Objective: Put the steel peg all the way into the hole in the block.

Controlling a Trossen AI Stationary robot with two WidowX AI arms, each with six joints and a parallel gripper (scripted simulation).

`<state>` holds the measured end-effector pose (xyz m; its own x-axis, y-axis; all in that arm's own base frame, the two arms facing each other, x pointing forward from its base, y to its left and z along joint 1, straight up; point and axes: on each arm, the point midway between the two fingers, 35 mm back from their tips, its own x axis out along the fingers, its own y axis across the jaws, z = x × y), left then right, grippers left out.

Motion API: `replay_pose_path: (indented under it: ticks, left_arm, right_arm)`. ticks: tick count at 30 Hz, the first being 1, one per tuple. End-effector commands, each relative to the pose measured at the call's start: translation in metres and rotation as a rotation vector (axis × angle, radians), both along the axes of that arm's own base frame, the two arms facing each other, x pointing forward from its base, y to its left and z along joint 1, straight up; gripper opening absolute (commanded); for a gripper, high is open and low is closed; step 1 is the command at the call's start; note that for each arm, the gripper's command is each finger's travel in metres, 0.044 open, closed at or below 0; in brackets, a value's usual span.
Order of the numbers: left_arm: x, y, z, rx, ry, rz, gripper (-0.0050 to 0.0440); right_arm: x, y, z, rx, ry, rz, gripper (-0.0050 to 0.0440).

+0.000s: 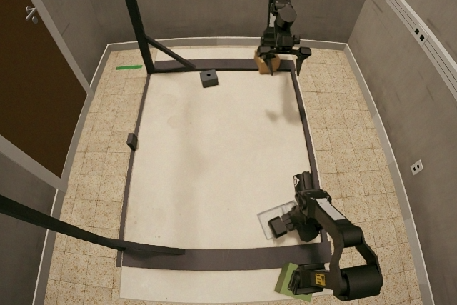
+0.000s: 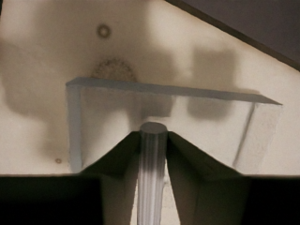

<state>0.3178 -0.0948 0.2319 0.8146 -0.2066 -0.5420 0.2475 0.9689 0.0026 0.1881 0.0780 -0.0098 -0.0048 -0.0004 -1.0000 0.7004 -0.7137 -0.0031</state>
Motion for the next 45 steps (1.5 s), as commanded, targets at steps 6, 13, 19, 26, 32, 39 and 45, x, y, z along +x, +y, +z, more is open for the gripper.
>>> replay_pose_path:
  ticks: [6, 13, 19, 26, 32, 39, 45]
  left_arm:
    - [-0.086, 0.025, -0.006, -0.009, -0.016, 0.002, 0.044]
    - [-0.104, 0.031, -0.015, -0.008, -0.015, 0.002, 0.044]
    - [-0.107, 0.031, -0.012, -0.013, -0.026, 0.0, 0.044]
    - [-0.106, 0.031, -0.012, -0.01, -0.024, -0.001, 0.044]
    - [-0.106, 0.031, -0.012, -0.01, -0.024, -0.001, 0.044]
    - [-0.106, 0.031, -0.012, -0.01, -0.024, -0.001, 0.044]
    - [-0.106, 0.031, -0.012, -0.01, -0.024, -0.001, 0.044]
  right_arm:
    - [0.008, 0.003, 0.009, 0.013, -0.036, 0.0, -0.005]
    - [0.007, 0.002, 0.02, 0.013, -0.036, 0.001, -0.005]
    - [0.009, 0.003, 0.02, 0.007, -0.02, 0.001, -0.005]
    - [0.049, 0.021, 0.024, 0.008, -0.022, 0.0, -0.005]
    - [0.088, 0.038, 0.028, 0.009, -0.025, 0.0, -0.005]
    - [0.147, 0.063, 0.032, 0.008, -0.023, 0.0, -0.005]
    - [0.18, 0.077, 0.033, 0.005, -0.016, 0.0, -0.005]
